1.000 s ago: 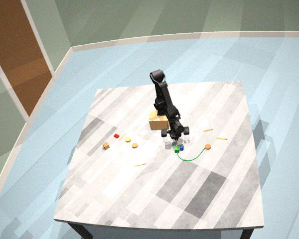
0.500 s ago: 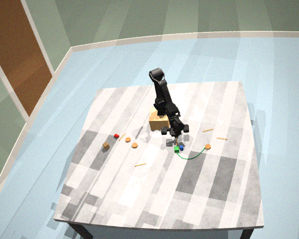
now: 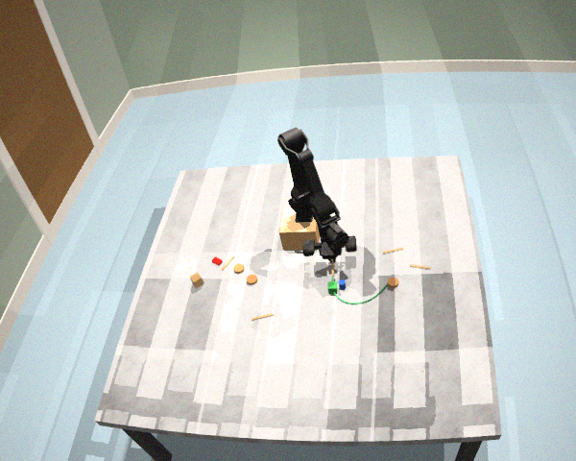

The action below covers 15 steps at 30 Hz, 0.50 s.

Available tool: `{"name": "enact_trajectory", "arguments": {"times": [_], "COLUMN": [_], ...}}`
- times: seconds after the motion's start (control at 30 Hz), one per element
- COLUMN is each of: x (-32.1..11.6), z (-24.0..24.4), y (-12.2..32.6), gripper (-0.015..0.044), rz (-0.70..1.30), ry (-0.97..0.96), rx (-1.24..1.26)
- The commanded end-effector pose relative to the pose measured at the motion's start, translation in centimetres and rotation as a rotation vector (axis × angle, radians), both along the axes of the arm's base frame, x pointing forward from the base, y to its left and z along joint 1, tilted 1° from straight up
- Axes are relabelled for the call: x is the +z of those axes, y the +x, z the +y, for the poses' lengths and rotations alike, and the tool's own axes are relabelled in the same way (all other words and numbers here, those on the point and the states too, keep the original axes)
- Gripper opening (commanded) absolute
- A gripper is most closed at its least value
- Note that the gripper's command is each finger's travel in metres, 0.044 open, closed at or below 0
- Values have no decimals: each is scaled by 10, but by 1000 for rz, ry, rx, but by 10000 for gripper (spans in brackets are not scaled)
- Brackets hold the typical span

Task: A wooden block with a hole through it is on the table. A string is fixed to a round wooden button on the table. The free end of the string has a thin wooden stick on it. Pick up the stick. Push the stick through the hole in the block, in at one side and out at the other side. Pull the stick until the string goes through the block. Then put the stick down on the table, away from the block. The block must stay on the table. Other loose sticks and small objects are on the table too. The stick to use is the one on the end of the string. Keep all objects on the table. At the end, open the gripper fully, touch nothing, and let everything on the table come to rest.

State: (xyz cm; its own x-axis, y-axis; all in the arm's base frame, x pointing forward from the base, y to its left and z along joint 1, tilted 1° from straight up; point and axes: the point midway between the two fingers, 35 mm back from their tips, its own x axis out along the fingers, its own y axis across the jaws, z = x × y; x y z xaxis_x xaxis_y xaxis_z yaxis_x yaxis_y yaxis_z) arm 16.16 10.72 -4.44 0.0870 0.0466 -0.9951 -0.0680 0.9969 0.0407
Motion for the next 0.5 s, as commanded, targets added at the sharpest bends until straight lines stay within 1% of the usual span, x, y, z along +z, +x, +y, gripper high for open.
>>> {"name": "enact_trajectory", "arguments": {"times": [0.0,0.47], "x": [-9,-13], "z": [-1,-1], "y": [-9,-13], "gripper": [0,0], "rz": [1,0], "ry": [-17,-24], "rx": [0,0]}}
